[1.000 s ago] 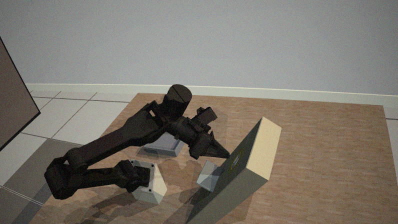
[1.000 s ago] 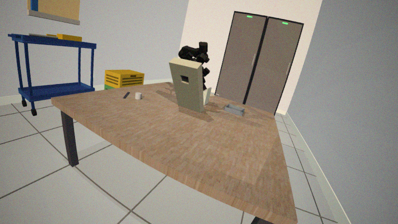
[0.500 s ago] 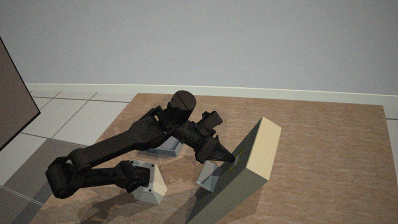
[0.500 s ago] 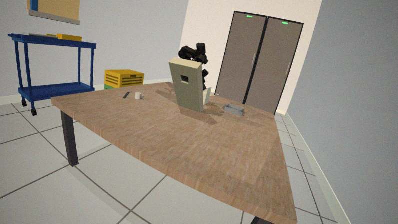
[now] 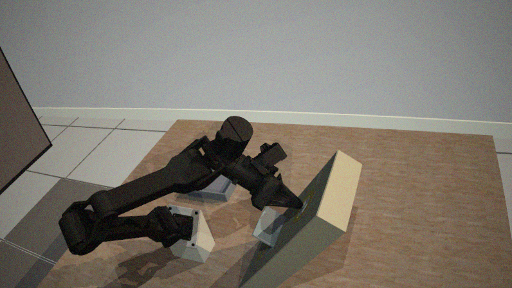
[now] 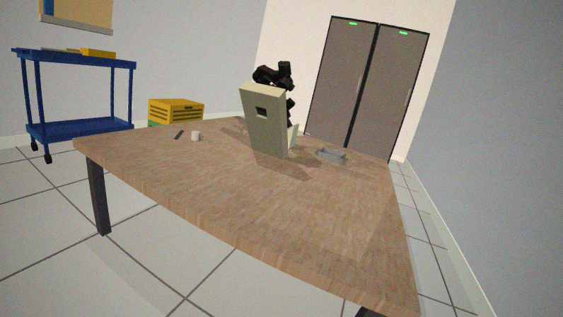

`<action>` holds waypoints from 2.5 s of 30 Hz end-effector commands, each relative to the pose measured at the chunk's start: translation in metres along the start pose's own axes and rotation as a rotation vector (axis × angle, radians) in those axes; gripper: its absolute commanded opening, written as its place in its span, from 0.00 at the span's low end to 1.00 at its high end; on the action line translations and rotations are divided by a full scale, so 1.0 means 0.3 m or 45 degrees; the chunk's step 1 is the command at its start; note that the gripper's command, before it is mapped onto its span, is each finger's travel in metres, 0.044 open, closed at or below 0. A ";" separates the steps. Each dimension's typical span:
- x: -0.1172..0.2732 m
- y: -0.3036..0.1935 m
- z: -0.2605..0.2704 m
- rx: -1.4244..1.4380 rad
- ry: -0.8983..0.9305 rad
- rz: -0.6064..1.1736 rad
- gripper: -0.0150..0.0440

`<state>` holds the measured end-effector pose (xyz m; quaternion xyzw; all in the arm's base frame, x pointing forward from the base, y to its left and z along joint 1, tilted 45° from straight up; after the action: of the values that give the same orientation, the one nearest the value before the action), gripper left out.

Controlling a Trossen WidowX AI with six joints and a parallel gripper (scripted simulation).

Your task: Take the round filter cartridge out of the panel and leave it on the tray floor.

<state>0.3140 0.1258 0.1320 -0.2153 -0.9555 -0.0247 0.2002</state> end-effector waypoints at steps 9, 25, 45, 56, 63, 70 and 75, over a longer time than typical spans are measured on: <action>-0.010 0.003 0.000 0.005 0.003 -0.006 0.41; -0.021 0.002 0.001 0.005 0.003 -0.006 0.41; -0.058 0.002 0.001 0.005 0.002 -0.006 0.41; -0.049 0.003 0.000 0.009 -0.009 -0.002 0.38; -0.049 0.003 0.000 0.009 -0.009 -0.002 0.30; -0.056 0.002 0.000 -0.074 -0.004 -0.004 0.25; -0.062 0.002 0.000 -0.288 0.001 -0.005 0.25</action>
<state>0.3265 0.1210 0.1258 -0.2265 -0.9529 -0.0861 0.1826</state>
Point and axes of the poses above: the point midway between the two fingers, 35 mm back from their tips, its own x axis back along the fingers, its own z axis across the jaws, y = z × x, the point moved 1 cm from there along x, back along the fingers, and after that the axes turned 4 degrees about x, right-handed, at the moved point
